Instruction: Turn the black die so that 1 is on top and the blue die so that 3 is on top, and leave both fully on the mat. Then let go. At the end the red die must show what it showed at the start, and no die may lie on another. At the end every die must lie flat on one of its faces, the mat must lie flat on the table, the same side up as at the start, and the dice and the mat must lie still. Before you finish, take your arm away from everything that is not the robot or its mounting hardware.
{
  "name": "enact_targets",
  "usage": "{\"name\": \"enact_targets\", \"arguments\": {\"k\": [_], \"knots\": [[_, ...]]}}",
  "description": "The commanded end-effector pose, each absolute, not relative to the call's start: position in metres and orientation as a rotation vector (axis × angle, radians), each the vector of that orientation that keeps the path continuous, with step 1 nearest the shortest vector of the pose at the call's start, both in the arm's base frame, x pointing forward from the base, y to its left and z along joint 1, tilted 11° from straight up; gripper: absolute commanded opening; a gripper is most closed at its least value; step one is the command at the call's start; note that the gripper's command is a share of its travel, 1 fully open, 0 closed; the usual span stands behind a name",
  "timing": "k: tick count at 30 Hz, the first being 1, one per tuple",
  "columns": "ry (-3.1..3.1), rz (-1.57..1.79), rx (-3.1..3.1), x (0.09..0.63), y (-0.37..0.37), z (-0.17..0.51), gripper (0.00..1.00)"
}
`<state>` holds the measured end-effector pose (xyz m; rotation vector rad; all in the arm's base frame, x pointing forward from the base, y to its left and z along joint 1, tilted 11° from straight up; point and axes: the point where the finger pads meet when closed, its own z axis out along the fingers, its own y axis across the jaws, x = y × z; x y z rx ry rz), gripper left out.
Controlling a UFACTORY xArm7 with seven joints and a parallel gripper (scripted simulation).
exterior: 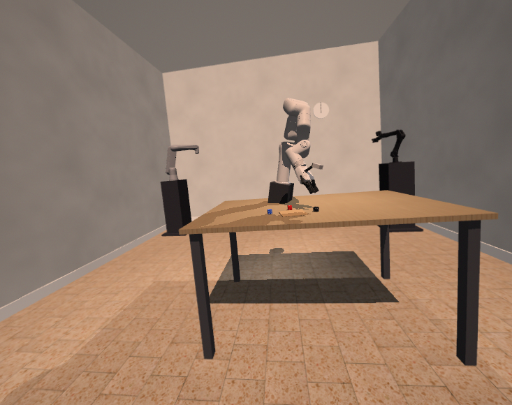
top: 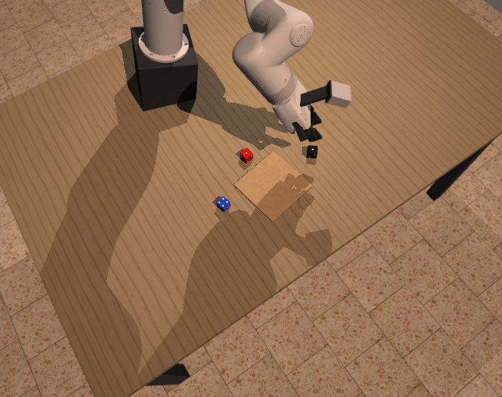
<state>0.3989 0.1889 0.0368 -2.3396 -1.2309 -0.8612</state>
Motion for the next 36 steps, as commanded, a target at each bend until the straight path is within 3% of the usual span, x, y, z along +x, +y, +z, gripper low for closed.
{"name": "enact_targets", "arguments": {"k": [1,19,34,35,36], "knots": [[-1.276,-0.672,-2.417,0.401,0.193,0.039,0.42],[-1.388,-0.302,-2.587,0.409,0.207,0.051,0.42],[-1.412,-0.206,-2.636,0.412,0.208,0.055,0.42],[-1.412,-0.206,-2.636,0.412,0.208,0.055,1.00],[-1.412,-0.206,-2.636,0.412,0.208,0.055,1.00]]}}
